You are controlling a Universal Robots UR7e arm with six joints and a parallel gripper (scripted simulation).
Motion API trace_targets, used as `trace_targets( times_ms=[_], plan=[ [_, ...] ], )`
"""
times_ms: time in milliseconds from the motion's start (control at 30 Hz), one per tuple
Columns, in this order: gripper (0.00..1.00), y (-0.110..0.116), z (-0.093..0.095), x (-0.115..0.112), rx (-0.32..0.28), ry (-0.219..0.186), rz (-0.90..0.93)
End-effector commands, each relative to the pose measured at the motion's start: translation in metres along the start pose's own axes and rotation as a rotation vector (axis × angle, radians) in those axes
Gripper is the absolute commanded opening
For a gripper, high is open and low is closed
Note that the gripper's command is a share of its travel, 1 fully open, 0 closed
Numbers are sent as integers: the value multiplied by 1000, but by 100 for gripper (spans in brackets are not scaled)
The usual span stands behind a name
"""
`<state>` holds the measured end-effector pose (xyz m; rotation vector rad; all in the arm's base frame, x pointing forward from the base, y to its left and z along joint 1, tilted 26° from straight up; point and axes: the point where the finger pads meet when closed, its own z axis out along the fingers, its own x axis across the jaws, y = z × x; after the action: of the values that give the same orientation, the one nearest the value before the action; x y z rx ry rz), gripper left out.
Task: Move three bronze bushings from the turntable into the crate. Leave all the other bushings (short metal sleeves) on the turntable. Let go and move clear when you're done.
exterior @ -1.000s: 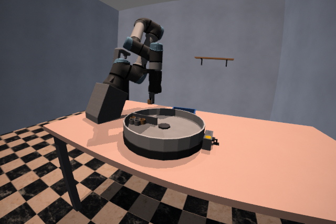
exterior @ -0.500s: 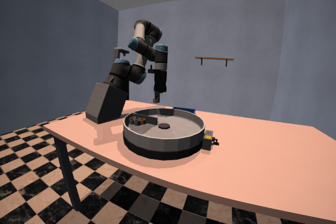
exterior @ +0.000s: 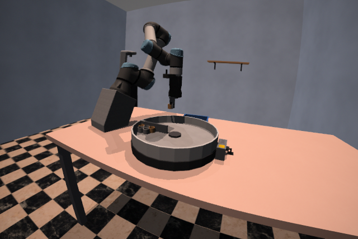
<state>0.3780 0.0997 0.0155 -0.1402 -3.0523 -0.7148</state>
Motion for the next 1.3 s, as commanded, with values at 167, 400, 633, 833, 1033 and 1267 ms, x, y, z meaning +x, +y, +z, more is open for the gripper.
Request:
trace_targets(
  times_ms=[167,400,633,833,1033,1267],
  plan=[
    [0,25,-1,-2,3,-1,1],
    [0,46,-1,-2,3,-1,1],
    [0,79,-1,-3,3,-1,1],
    [0,79,-1,-3,3,-1,1],
    [0,121,-1,-5,3,-1,1],
    [0,132,0,-5,3,-1,1]
  ],
)
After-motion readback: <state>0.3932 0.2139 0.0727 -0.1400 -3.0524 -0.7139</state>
